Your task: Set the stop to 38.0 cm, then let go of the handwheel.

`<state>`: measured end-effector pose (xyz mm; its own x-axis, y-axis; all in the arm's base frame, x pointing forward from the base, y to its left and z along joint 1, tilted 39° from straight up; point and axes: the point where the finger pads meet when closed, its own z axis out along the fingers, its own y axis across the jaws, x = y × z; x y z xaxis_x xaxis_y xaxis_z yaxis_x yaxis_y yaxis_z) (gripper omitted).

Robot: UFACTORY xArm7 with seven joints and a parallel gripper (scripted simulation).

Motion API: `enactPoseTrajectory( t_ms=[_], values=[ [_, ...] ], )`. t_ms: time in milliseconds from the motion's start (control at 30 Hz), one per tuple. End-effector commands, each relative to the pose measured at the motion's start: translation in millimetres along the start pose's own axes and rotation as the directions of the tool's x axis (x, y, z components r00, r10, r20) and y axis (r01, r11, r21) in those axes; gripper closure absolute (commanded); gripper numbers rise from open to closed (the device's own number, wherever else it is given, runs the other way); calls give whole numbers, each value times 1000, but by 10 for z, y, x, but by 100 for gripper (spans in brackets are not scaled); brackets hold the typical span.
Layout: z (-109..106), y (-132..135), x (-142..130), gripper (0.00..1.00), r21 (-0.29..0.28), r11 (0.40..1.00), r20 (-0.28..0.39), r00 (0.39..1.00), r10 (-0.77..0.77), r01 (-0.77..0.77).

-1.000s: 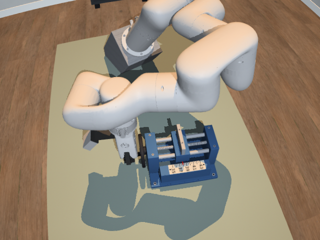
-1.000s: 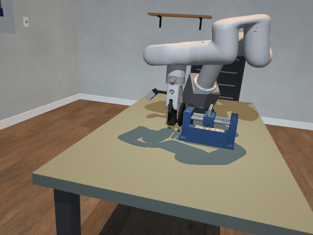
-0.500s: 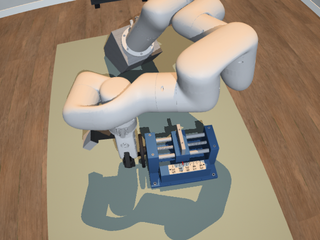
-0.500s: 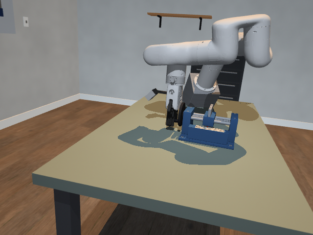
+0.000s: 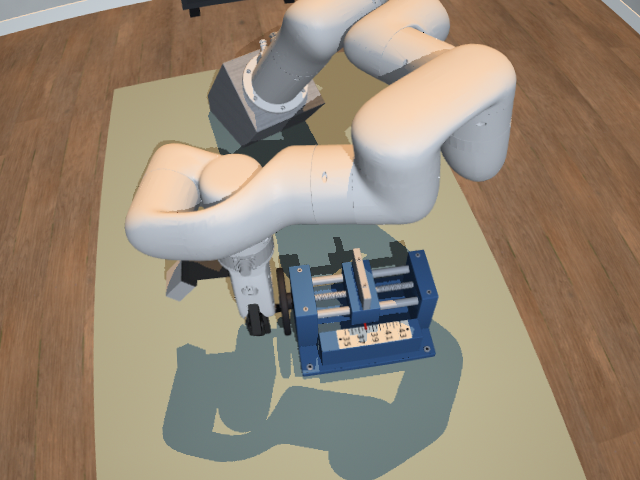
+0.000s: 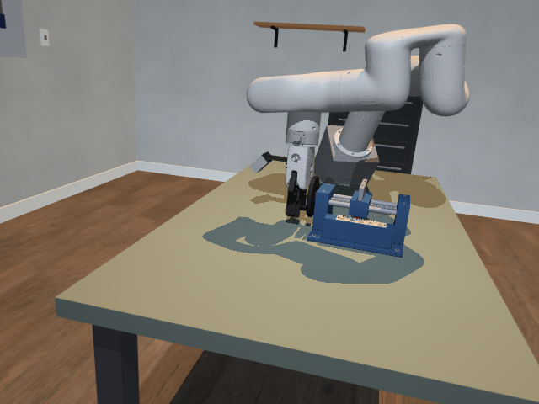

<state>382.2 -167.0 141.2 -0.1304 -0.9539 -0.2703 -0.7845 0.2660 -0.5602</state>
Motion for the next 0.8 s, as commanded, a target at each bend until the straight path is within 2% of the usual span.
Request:
enactPoseTrajectory(
  t_ms=[0,133,200,300,367,400,467,567,767],
  values=[
    [-10,-7,6,43,3,1000,-1,1000,1,-1],
    [-77,-7,6,43,3,1000,-1,1000,1,-1],
    [-255,-6,5,43,3,1000,-1,1000,1,-1],
    [-682,-5,5,43,3,1000,-1,1000,1,-1],
    [-682,-5,5,43,3,1000,-1,1000,1,-1],
    [-817,-5,5,43,3,1000,-1,1000,1,-1],
    [-817,-5,5,43,3,1000,-1,1000,1,-1],
    [-1006,-4,4,43,3,1000,-1,1000,1,-1],
    [-1010,-4,4,43,3,1000,-1,1000,1,-1]
  ],
)
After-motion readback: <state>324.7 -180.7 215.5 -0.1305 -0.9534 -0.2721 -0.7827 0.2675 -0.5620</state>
